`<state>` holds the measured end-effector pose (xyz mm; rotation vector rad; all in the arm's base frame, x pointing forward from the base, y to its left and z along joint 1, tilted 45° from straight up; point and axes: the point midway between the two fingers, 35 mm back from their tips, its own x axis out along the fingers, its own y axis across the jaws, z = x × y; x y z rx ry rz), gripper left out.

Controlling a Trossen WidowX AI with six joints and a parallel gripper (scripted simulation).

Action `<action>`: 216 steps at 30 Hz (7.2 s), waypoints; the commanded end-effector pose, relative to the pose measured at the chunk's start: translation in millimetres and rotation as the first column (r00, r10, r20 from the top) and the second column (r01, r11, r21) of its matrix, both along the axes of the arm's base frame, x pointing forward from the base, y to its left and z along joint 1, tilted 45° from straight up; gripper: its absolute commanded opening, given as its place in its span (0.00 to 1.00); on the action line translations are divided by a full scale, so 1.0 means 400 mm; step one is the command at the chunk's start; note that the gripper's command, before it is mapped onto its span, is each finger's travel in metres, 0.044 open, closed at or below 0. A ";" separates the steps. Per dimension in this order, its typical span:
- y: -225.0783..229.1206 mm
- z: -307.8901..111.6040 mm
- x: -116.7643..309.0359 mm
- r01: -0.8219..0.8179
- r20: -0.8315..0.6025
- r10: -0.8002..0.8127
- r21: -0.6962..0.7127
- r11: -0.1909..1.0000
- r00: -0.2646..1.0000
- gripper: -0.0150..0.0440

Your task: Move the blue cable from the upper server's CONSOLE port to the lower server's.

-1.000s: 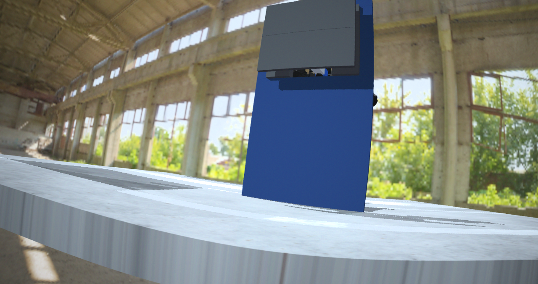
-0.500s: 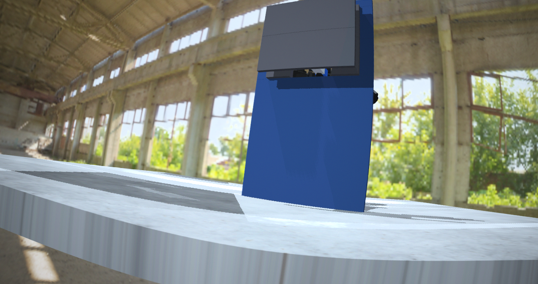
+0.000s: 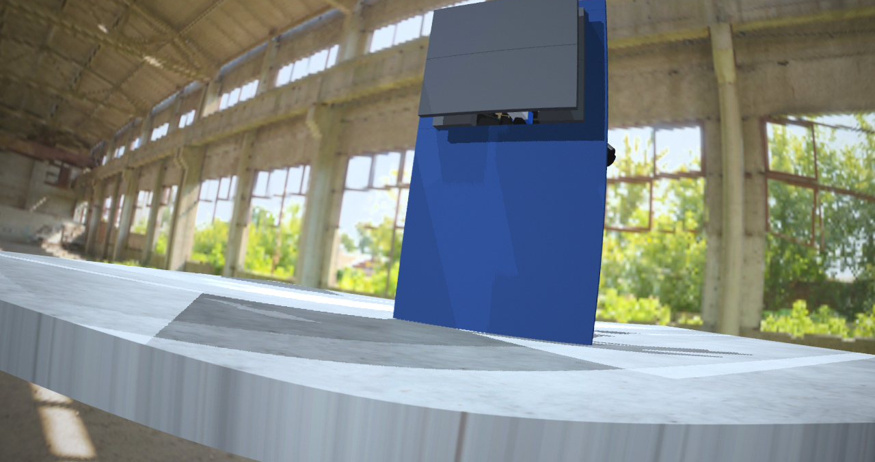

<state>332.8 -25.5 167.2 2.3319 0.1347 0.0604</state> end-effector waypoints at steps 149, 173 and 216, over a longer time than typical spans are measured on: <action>0.026 0.019 0.087 0.009 0.007 -0.009 0.004 1.000 1.000 0.25; 0.031 0.024 0.089 0.009 0.007 -0.009 0.004 1.000 1.000 0.25; 0.039 0.033 0.098 0.010 0.009 -0.010 0.004 1.000 1.000 0.25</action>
